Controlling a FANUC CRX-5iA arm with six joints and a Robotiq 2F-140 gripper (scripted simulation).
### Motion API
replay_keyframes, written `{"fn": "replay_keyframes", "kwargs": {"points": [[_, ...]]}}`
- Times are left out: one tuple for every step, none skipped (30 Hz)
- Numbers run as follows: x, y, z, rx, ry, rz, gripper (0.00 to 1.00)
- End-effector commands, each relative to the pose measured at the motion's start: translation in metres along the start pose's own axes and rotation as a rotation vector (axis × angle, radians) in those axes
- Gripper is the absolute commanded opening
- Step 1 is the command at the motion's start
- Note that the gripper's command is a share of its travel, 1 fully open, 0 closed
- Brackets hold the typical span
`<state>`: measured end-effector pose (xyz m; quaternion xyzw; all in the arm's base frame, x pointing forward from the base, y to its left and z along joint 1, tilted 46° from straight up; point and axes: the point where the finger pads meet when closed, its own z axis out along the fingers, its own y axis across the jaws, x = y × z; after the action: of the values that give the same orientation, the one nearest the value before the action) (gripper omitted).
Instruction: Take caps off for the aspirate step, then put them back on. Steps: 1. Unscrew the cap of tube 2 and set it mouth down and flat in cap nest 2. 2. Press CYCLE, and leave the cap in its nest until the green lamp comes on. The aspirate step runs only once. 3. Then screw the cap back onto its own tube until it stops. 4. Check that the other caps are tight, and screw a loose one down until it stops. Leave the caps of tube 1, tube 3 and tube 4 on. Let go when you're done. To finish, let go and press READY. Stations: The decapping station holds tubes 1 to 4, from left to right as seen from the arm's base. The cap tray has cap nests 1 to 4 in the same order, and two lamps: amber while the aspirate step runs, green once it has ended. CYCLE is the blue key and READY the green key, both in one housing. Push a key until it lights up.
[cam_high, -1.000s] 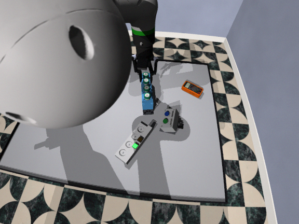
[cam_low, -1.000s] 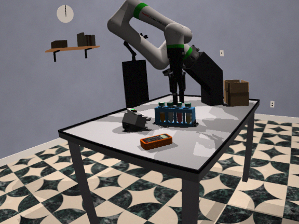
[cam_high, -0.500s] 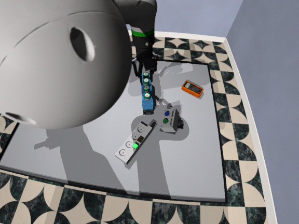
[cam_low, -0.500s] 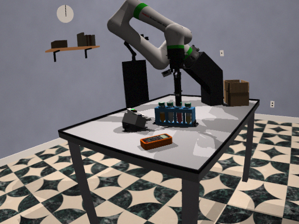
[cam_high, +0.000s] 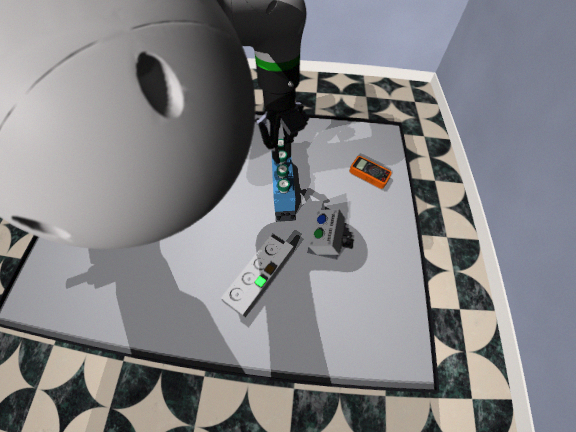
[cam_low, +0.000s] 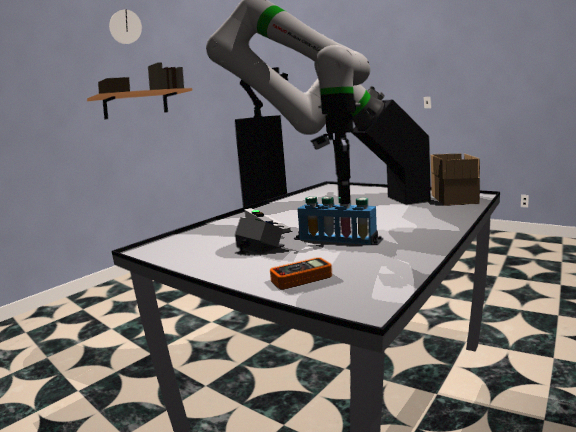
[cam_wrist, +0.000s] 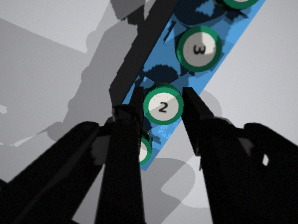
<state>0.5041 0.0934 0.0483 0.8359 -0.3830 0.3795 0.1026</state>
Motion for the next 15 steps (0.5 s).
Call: {"fn": "replay_keyframes", "kwargs": {"points": [[-0.0001,-0.0007,-0.0006,0.001,0.000,-0.001,0.30],[-0.0001,-0.0007,-0.0006,0.001,0.000,-0.001,0.30],[-0.0001,-0.0007,-0.0006,0.001,0.000,-0.001,0.30],[-0.0001,-0.0006,-0.0006,0.001,0.000,-0.001,0.30],[-0.0001,-0.0007,-0.0006,0.001,0.000,-0.001,0.30],[-0.0001,-0.0007,-0.0006,0.001,0.000,-0.001,0.30],[-0.0001,-0.0007,-0.0006,0.001,0.000,-0.001,0.30],[-0.0001,-0.0007,-0.0006,0.001,0.000,-0.001,0.30],[-0.0001,-0.0007,-0.0006,0.001,0.000,-0.001,0.30],[-0.0001,-0.0007,-0.0006,0.001,0.000,-0.001,0.30],[-0.0001,-0.0007,-0.0006,0.001,0.000,-0.001,0.30],[-0.0001,-0.0007,-0.0004,0.001,0.000,0.049,0.30],[-0.0001,-0.0007,-0.0004,0.001,0.000,0.099,0.30],[-0.0001,-0.0007,-0.0004,0.001,0.000,0.149,0.30],[-0.0001,-0.0007,-0.0005,0.001,0.000,0.199,0.30]]}}
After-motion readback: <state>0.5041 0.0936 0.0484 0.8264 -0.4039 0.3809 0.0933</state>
